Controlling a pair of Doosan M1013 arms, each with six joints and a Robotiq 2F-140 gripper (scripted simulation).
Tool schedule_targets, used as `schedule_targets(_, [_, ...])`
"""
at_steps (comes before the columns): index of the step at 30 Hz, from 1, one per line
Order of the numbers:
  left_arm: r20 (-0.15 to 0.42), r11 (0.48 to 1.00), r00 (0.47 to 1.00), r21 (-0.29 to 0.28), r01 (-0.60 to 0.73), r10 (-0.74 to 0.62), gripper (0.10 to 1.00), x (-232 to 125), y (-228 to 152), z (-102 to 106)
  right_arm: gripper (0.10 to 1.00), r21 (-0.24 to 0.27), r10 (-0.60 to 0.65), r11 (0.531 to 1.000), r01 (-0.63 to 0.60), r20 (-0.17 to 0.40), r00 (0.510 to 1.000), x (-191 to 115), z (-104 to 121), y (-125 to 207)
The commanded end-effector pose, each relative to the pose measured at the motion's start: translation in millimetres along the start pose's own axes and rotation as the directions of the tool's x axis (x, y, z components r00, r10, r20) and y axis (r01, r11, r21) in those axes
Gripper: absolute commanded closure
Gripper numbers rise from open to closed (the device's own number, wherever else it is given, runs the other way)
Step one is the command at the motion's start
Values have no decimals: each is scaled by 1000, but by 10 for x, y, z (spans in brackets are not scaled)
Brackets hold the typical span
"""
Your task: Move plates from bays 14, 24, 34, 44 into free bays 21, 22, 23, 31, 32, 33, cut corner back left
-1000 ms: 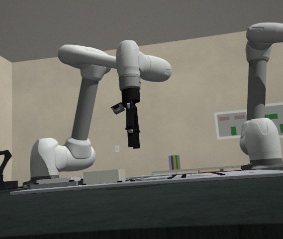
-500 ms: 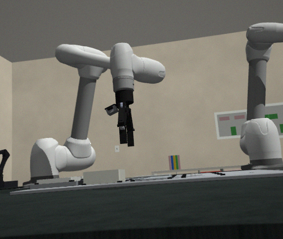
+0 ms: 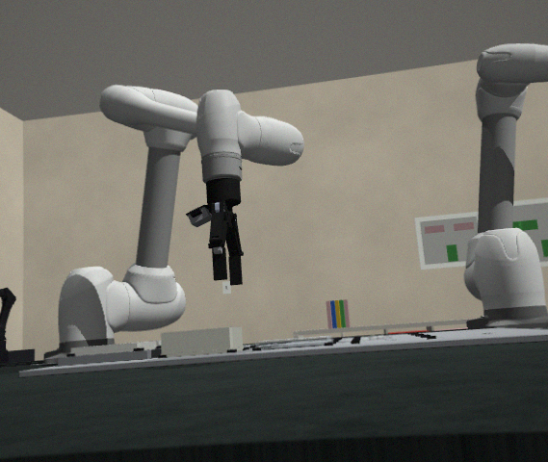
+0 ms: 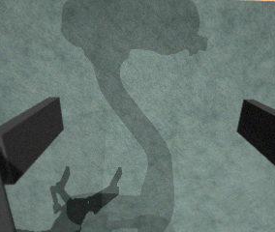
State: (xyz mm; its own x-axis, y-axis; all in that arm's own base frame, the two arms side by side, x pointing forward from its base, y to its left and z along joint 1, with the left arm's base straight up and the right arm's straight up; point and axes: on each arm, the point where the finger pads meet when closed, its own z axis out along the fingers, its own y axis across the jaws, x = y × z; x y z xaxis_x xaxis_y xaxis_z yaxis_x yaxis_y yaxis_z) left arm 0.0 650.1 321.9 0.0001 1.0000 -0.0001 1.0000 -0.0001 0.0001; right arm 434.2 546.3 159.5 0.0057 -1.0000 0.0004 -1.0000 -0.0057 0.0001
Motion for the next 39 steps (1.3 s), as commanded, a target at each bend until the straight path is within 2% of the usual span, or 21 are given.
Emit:
schedule_targets(1, [-2,1000,1000,0,0,0,98,2,-1,-10,98,1,0,1000,0,2,1000,101,-13,58])
schedule_targets(39, [-2,1000,1000,0,0,0,98,2,-1,-10,98,1,0,1000,0,1,1000,1279,-48,737])
